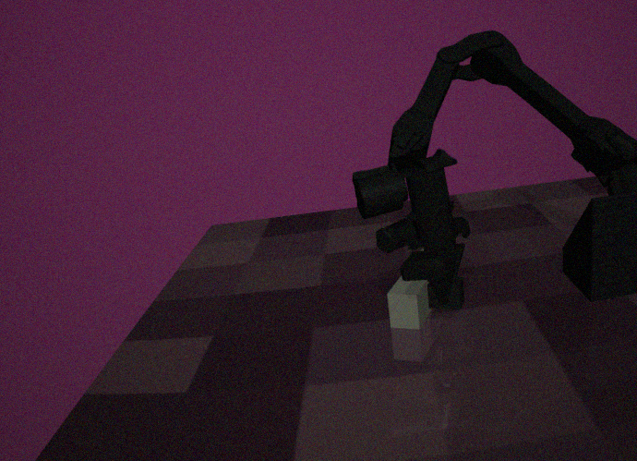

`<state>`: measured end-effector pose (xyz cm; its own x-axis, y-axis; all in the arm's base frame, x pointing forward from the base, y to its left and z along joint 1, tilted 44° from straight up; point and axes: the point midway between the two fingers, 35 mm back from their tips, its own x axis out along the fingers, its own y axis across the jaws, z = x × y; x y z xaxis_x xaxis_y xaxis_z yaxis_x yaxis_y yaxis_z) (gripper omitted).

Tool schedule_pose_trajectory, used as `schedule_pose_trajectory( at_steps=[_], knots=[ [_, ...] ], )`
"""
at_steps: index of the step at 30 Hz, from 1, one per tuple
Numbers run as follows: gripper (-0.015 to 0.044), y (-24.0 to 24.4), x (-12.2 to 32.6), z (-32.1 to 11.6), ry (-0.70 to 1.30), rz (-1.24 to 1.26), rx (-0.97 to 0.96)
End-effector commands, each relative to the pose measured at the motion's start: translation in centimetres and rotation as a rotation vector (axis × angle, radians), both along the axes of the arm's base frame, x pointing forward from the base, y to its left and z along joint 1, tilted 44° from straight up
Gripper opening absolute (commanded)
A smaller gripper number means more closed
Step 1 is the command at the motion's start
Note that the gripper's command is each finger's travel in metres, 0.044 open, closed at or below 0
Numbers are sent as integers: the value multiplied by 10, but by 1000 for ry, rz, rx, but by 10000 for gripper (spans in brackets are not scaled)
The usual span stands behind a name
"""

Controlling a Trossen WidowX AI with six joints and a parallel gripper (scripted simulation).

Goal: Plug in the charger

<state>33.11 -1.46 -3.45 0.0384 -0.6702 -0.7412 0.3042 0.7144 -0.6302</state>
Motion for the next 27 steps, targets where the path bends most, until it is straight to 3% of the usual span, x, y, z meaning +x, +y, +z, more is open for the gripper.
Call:
schedule_pose_trajectory(
  at_steps=[1, 27],
  knots=[
    [0, -1, 4, 1, -25, -3, -3],
    [0, 1, 5, 3, -25, -3, -2]
  ],
)
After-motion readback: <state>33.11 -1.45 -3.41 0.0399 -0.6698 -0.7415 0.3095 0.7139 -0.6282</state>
